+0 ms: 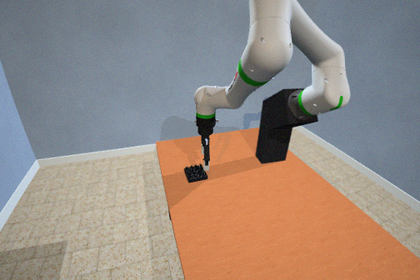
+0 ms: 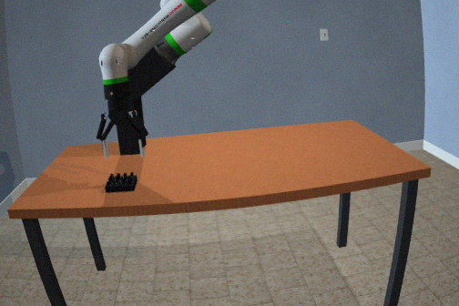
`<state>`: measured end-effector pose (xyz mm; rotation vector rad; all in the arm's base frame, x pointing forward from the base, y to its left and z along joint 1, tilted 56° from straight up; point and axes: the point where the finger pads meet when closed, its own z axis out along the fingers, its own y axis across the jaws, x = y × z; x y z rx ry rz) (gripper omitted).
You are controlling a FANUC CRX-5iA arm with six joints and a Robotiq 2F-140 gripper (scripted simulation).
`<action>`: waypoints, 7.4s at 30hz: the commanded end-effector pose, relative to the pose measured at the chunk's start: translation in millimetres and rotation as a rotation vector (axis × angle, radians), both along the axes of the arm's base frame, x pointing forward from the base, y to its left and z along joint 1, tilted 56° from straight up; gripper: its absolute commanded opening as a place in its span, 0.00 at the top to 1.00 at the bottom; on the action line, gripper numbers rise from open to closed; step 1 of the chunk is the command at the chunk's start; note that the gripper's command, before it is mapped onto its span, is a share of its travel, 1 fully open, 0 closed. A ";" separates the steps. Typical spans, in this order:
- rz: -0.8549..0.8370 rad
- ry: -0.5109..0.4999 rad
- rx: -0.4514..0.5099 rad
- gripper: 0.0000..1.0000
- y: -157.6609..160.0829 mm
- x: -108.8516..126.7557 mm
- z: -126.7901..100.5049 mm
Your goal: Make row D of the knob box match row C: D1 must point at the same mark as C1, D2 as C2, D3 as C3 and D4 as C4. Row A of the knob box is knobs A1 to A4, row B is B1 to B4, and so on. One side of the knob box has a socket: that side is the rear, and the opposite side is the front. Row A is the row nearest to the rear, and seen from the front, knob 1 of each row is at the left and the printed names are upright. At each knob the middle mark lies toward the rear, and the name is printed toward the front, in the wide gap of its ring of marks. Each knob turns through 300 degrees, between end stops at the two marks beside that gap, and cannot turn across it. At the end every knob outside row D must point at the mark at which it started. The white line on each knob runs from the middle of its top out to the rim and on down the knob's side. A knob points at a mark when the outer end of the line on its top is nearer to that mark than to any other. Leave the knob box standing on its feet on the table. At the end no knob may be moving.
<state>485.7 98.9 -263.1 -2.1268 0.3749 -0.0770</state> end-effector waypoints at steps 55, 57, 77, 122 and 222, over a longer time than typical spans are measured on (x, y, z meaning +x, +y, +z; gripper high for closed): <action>0.097 -0.132 -0.035 0.88 -13.5 83.1 31.5; 0.097 -0.132 -0.035 0.88 -13.0 83.2 31.2; 0.097 -0.132 -0.035 0.88 1.5 87.1 21.0; 0.097 -0.132 -0.035 0.88 20.1 92.2 7.9; 0.097 -0.132 -0.035 0.95 31.4 94.9 0.1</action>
